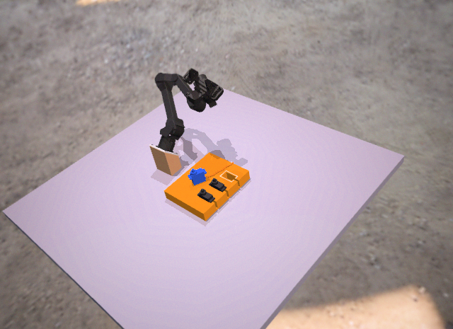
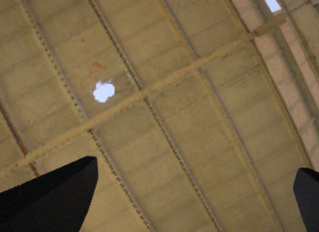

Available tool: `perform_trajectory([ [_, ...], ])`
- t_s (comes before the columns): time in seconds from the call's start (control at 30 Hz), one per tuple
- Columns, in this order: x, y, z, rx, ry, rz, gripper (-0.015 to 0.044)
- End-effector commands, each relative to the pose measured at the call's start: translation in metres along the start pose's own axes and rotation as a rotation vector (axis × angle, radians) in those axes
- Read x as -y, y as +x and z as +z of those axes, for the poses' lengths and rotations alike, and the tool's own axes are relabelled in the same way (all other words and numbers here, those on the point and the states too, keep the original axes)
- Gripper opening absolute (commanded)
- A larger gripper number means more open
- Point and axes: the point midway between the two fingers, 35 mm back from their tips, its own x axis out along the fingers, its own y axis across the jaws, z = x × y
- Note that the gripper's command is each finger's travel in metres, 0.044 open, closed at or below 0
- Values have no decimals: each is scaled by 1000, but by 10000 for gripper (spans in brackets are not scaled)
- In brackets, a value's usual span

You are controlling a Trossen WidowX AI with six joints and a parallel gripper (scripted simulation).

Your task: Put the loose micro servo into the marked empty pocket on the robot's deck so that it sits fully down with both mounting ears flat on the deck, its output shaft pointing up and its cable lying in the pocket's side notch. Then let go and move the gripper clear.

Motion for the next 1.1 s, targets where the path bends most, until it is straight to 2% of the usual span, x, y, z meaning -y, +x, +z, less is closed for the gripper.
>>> perform_trajectory([
  [0.0,0,0,0,-1,-6,-1,426],
  [0.03,1,0,0,-2,-17,-3,440],
  [1.07,83,19,4,-156,-934,-206,440],
])
